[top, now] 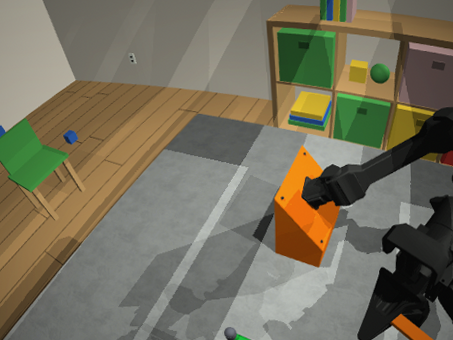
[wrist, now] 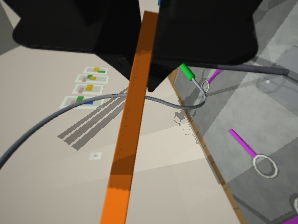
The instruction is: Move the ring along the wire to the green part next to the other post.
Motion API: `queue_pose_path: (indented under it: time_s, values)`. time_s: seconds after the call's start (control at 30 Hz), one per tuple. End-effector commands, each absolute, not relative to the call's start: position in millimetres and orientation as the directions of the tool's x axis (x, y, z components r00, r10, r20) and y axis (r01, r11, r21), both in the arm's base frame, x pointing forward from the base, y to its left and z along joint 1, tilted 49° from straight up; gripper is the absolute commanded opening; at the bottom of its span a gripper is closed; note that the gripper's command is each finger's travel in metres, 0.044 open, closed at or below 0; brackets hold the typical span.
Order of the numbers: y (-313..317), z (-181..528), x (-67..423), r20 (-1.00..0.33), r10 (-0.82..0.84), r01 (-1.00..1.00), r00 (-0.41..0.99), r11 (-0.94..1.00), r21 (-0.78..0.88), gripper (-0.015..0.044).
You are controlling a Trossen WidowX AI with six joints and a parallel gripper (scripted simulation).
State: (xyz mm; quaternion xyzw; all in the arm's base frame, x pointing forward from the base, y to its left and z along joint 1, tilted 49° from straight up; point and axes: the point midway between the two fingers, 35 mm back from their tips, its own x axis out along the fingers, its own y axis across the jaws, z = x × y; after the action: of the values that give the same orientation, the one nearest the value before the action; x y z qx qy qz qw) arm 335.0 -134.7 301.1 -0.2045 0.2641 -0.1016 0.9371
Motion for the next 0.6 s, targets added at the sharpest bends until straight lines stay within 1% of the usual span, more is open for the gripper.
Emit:
queue_pose_path:
  time_s: [0.0,0.57]
  values:
    - [-132.8,300.2,335.5,-0.460,-0.275,0.085,0.844,0.916,-0.391,-0.0150]
    - [-125.1,297.1,337.2,-0.471,-0.172,0.091,0.865,0.978,-0.190,-0.0150]
